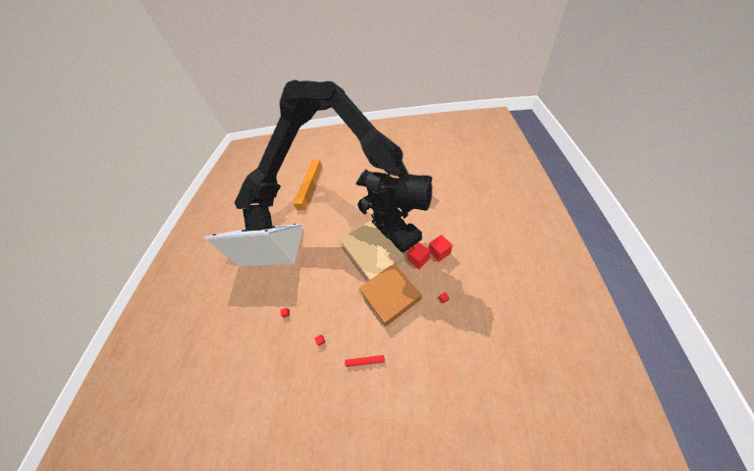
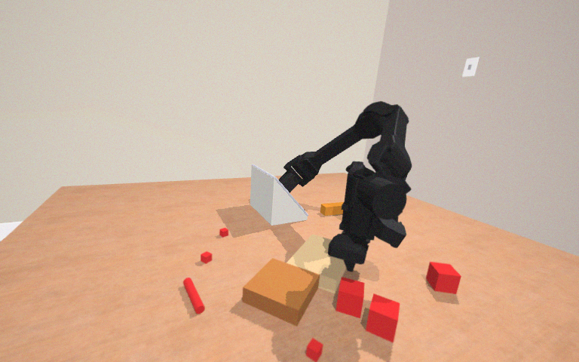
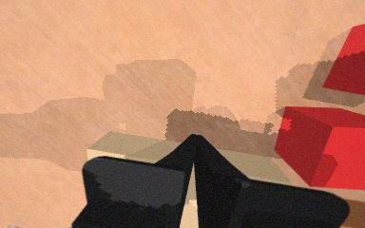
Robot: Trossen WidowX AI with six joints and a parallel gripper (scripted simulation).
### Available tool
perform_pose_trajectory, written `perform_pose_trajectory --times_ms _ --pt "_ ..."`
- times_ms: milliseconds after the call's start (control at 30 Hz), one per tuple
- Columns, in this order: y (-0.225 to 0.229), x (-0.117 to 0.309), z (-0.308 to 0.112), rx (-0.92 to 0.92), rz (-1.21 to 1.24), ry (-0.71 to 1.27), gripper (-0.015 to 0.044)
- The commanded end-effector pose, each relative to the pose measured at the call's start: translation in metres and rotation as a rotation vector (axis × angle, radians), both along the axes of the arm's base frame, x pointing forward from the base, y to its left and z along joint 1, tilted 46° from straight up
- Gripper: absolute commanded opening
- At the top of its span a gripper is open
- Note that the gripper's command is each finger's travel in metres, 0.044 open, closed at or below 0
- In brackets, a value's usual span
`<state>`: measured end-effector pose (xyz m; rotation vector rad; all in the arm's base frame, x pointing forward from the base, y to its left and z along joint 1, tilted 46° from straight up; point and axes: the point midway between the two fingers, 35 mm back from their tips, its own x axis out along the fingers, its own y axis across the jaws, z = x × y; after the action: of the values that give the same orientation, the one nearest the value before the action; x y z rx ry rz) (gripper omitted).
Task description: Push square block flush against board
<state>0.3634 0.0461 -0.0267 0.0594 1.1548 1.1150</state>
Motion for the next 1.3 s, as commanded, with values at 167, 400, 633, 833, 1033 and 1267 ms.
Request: perform_pose_trajectory --times_ms 167,400,633,833,1033,1267 --pt "-0.003 -0.014 -0.01 -0.007 0.01 0.019 0.0" --pt "-0.007 -0.02 -0.013 -0.007 0.01 0.02 0.0" --pt "-0.01 -0.027 -0.016 -0.007 0.01 0.02 0.0" --pt "-0.013 -0.032 -0.019 -0.007 0.01 0.02 0.0" --pt "-0.014 -0.035 -0.02 -0.006 0.01 0.021 0.0" --pt "-0.01 -0.027 -0.017 -0.007 0.01 0.02 0.0"
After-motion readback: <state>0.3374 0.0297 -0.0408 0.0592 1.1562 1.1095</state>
